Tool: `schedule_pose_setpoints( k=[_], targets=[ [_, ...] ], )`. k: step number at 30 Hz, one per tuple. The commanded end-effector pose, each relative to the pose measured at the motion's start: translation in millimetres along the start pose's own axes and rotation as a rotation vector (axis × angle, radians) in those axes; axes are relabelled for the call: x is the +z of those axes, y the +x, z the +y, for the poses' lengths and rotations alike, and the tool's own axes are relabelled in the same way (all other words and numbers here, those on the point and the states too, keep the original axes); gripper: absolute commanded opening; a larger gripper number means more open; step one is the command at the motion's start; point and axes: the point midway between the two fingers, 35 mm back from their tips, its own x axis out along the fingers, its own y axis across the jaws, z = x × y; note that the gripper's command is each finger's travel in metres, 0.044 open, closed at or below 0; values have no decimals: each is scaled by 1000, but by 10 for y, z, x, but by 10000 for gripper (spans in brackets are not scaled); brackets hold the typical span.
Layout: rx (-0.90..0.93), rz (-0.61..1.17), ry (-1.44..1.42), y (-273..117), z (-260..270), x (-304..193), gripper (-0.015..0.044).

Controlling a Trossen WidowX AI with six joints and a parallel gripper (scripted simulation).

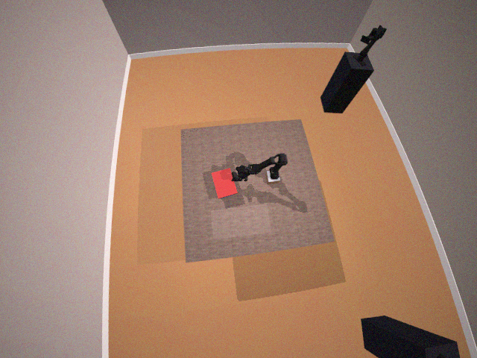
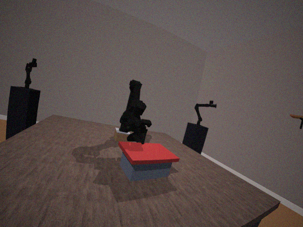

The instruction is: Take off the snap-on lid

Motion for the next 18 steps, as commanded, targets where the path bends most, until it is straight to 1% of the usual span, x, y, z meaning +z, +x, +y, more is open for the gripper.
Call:
schedule_pose_setpoints(
  k=[1, 18],
  targets=[
    [11, 0, -3, -35, 40, 0, 0],
    [11, 0, -3, -58, 65, 1, 0]
  ],
)
